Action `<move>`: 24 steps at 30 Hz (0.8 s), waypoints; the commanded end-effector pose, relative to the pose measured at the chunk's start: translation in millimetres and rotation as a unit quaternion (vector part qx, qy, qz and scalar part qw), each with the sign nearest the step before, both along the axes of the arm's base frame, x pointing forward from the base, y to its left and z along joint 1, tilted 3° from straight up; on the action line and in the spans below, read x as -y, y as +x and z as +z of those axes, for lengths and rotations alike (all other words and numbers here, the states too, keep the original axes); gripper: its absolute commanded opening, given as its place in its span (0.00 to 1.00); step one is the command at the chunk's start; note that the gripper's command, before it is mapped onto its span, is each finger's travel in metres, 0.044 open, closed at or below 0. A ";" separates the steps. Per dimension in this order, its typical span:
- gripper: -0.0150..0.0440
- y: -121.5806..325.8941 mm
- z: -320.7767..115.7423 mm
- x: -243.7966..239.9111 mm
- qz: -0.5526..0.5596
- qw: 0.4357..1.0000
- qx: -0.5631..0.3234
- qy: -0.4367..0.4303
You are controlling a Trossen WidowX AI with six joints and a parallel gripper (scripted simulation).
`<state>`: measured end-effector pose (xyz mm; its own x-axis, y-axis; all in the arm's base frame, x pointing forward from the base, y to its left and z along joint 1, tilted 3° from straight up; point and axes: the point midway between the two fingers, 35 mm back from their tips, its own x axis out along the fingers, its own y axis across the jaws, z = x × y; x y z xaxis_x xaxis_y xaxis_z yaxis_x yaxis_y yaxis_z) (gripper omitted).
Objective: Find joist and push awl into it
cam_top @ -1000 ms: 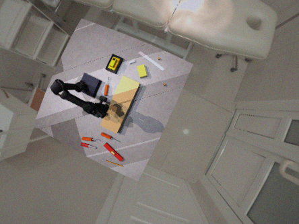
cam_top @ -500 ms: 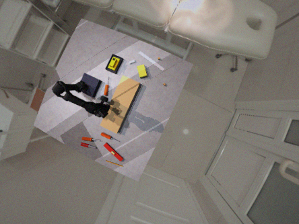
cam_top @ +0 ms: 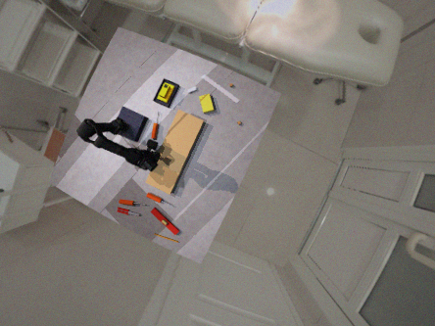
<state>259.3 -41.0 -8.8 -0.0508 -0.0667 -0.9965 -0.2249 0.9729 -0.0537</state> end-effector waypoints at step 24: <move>0.25 6.1 45.5 -1.4 0.003 1.000 -0.001 -0.001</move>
<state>259.6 -40.2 15.1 -0.0691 -0.0656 -0.9955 -0.2304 0.9719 -0.0480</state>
